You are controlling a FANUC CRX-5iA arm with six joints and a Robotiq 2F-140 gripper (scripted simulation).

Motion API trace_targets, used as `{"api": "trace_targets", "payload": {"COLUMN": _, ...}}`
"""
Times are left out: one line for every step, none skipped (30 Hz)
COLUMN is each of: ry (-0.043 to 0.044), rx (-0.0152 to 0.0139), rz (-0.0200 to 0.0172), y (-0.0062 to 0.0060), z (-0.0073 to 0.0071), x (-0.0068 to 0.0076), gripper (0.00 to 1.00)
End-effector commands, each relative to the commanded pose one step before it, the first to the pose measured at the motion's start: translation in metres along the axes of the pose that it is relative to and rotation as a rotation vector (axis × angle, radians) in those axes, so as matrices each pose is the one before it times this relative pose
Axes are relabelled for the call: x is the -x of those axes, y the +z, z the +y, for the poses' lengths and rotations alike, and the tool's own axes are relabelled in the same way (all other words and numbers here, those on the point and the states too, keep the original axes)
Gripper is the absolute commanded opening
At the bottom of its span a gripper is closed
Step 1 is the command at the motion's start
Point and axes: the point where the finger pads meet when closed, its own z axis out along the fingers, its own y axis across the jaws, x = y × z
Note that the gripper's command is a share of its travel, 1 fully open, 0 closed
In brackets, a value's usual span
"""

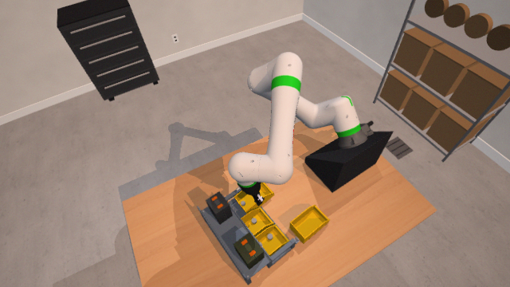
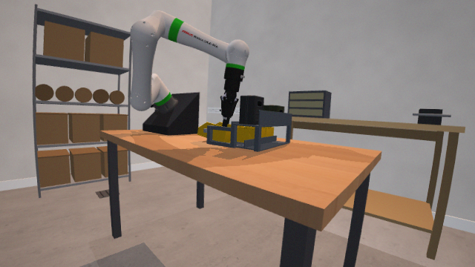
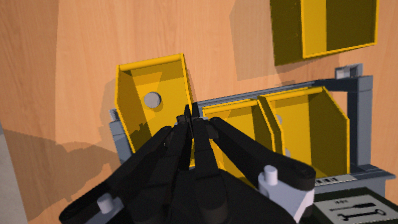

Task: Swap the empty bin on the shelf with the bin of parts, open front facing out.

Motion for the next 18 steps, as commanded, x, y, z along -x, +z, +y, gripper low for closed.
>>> {"api": "trace_targets", "payload": {"ry": -0.00013, "rx": 0.00011, "rz": -0.00406, "y": -0.00115, "z": 0.00006, "x": 0.00164, "gripper": 0.1}}
{"api": "trace_targets", "payload": {"ry": 0.0, "rx": 0.0, "rz": -0.00083, "y": -0.00001, "z": 0.0, "x": 0.00046, "gripper": 0.1}}
{"api": "trace_targets", "payload": {"ry": 0.0, "rx": 0.0, "rz": -0.00088, "y": -0.00001, "z": 0.0, "x": 0.00049, "gripper": 0.1}}
{"api": "trace_targets", "payload": {"ry": 0.0, "rx": 0.0, "rz": -0.00093, "y": -0.00001, "z": 0.0, "x": 0.00051, "gripper": 0.1}}
{"api": "trace_targets", "payload": {"ry": 0.0, "rx": 0.0, "rz": -0.00097, "y": -0.00001, "z": 0.0, "x": 0.00054, "gripper": 0.1}}
{"api": "trace_targets", "payload": {"ry": 0.0, "rx": 0.0, "rz": -0.001, "y": -0.00001, "z": 0.0, "x": 0.00056, "gripper": 0.1}}
{"api": "trace_targets", "payload": {"ry": 0.0, "rx": 0.0, "rz": -0.00104, "y": -0.00001, "z": 0.0, "x": 0.00057, "gripper": 0.1}}
{"api": "trace_targets", "payload": {"ry": 0.0, "rx": 0.0, "rz": -0.00106, "y": -0.00001, "z": 0.0, "x": 0.00059, "gripper": 0.1}}
{"api": "trace_targets", "payload": {"ry": 0.0, "rx": 0.0, "rz": -0.00109, "y": -0.00001, "z": 0.0, "x": 0.0006, "gripper": 0.1}}
{"api": "trace_targets", "payload": {"ry": 0.0, "rx": 0.0, "rz": -0.0011, "y": -0.00001, "z": 0.0, "x": 0.00061, "gripper": 0.1}}
{"api": "trace_targets", "payload": {"ry": 0.0, "rx": 0.0, "rz": 0.0, "y": 0.0, "z": 0.0, "x": 0.0, "gripper": 0.1}}
{"api": "trace_targets", "payload": {"ry": 0.0, "rx": 0.0, "rz": 0.0, "y": 0.0, "z": 0.0, "x": 0.0, "gripper": 0.1}}
{"api": "trace_targets", "payload": {"ry": 0.0, "rx": 0.0, "rz": -0.00111, "y": -0.00001, "z": 0.0, "x": 0.00062, "gripper": 0.1}}
{"api": "trace_targets", "payload": {"ry": 0.0, "rx": 0.0, "rz": -0.00112, "y": -0.00001, "z": 0.0, "x": 0.00062, "gripper": 0.1}}
{"api": "trace_targets", "payload": {"ry": 0.0, "rx": 0.0, "rz": -0.00112, "y": -0.00001, "z": 0.0, "x": 0.00062, "gripper": 0.1}}
{"api": "trace_targets", "payload": {"ry": 0.0, "rx": 0.0, "rz": -0.00111, "y": 0.0, "z": 0.0, "x": 0.00062, "gripper": 0.1}}
{"api": "trace_targets", "payload": {"ry": 0.0, "rx": 0.0, "rz": -0.0011, "y": 0.0, "z": 0.0, "x": 0.00061, "gripper": 0.1}}
{"api": "trace_targets", "payload": {"ry": 0.0, "rx": 0.0, "rz": -0.00108, "y": 0.0, "z": 0.0, "x": 0.0006, "gripper": 0.1}}
